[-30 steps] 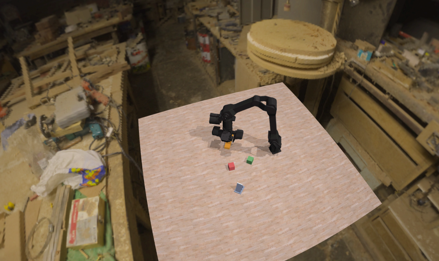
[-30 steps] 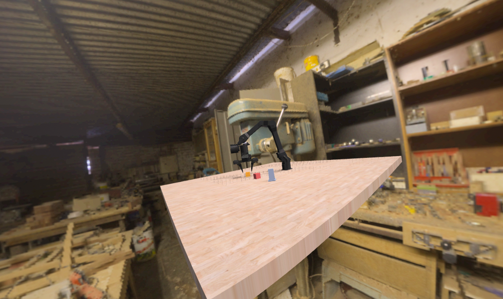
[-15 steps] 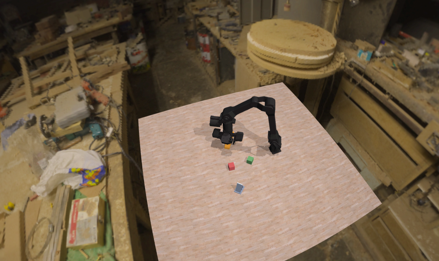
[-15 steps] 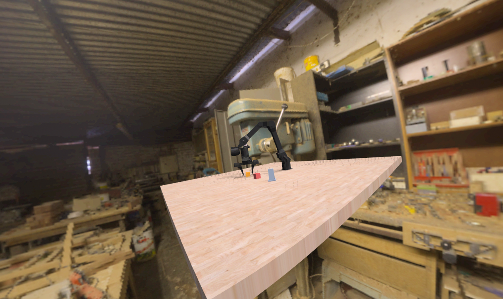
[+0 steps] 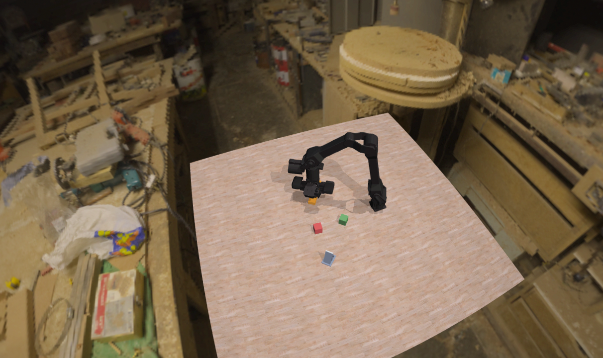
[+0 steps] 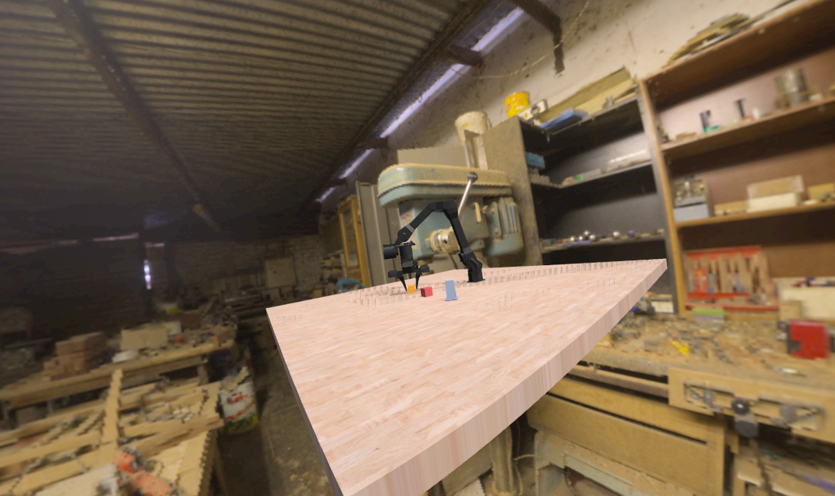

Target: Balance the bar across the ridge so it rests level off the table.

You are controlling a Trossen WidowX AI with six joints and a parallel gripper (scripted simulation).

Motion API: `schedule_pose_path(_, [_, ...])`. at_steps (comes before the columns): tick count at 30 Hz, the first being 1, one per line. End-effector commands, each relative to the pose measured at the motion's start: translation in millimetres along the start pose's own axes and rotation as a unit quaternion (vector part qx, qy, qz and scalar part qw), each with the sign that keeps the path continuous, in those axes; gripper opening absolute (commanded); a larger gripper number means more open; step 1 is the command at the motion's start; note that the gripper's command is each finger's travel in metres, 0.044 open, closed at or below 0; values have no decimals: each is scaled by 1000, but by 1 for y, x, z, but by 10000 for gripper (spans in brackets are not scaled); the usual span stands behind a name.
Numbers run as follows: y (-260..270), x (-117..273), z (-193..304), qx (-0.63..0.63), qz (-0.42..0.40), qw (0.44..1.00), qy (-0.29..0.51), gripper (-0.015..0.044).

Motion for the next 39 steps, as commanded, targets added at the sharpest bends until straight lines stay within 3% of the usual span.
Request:
schedule_pose_path(1, [0, 0, 0, 0, 0, 1000, 0, 151])
schedule_pose_path(8, [0, 0, 0, 0, 0, 1000, 0, 104])
schedule_pose_path(12, [-1, 6, 0, 0, 0, 1000, 0, 0])
schedule_pose_path(39, [-6, 74, 1, -2, 0, 1000, 1, 0])
Point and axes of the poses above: the point midway between the two fingers, 35 mm back from their tips, its own x axis back along the fingers, its own y axis across the jaws, z = x × y, the point moved 7 cm from there along x, back along the fingers, and after that the axes turned 14 degrees about x, right-handed, at the moved point
